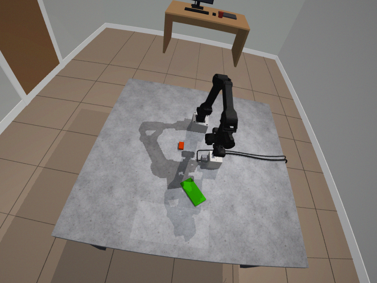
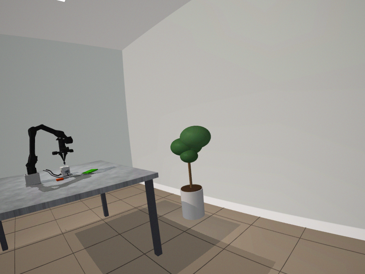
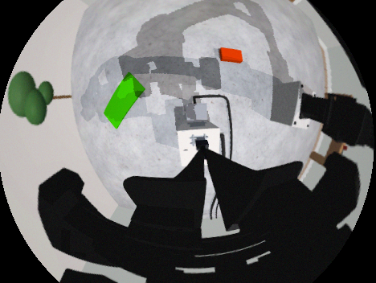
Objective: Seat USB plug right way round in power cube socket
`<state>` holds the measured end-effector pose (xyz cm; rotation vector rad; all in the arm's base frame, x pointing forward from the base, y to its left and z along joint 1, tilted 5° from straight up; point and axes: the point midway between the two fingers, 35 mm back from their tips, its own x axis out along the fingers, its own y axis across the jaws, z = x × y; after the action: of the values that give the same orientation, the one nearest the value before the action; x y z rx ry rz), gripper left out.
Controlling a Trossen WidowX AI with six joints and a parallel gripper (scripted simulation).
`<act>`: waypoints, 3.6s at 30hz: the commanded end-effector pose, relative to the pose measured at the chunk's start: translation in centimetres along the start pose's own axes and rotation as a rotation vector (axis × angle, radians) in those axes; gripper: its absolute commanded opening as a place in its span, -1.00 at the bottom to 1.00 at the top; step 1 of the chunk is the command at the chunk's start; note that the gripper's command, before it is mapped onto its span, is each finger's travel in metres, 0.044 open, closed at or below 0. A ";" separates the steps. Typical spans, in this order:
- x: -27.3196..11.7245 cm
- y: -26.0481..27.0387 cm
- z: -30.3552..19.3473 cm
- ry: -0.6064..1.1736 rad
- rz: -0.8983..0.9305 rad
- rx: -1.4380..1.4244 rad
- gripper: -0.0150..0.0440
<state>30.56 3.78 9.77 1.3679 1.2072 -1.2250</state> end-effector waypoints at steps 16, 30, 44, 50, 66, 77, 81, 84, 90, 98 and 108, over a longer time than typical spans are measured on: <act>0.2 0.0 -0.1 0.020 0.001 -0.006 -0.49; 0.4 0.0 -0.1 0.033 0.001 -0.007 -0.49; 0.6 0.0 -0.2 0.046 0.000 -0.009 -0.49; 0.6 0.0 -0.2 0.052 0.000 -0.010 -0.49; 0.8 0.0 -0.2 0.067 0.000 -0.012 -0.49; 1.0 0.0 -0.2 0.077 -0.001 -0.013 -0.49; 1.0 0.0 -0.3 0.081 -0.001 -0.013 -0.49; 1.1 0.0 -0.3 0.083 -0.001 -0.014 -0.49; 1.1 0.0 -0.3 0.089 -0.001 -0.014 -0.49; 1.2 0.0 -0.3 0.096 -0.002 -0.015 -0.49; 1.3 0.0 -0.3 0.106 -0.002 -0.016 -0.49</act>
<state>30.61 4.17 8.56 1.4358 1.2824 -1.1621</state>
